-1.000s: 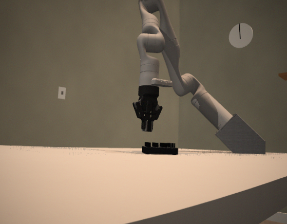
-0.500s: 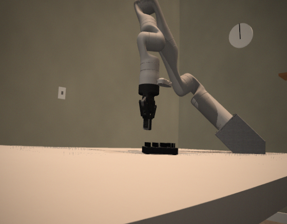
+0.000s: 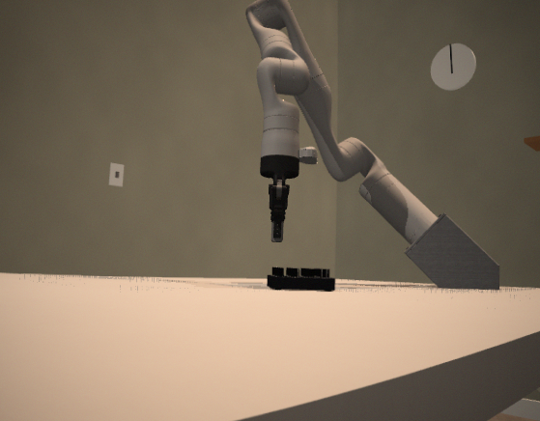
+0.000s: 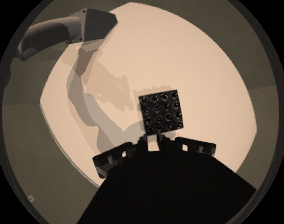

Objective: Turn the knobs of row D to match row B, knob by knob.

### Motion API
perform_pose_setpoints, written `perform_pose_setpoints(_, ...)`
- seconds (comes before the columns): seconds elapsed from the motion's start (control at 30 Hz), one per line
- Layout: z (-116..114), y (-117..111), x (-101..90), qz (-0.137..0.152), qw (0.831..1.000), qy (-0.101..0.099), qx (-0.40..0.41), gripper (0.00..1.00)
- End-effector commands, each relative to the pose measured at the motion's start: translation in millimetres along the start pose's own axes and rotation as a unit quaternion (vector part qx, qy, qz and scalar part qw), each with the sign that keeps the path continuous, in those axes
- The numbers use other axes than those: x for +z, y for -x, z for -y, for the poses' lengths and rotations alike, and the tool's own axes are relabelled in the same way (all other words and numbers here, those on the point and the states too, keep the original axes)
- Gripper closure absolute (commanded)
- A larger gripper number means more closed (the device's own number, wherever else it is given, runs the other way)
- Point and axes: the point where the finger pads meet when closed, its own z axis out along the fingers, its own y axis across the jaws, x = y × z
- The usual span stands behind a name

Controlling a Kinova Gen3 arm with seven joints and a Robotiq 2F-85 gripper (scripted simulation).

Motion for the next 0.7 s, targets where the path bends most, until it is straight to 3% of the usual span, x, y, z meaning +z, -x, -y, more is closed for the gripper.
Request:
perform_pose_setpoints(0.0, 0.1, 0.8, -0.6, -0.002, 1.0, 0.001, -0.016, 0.81)
perform_pose_setpoints(0.67, 0.2, 0.9, -2.0, -0.002, 0.997, 0.001, -0.072, 0.81)
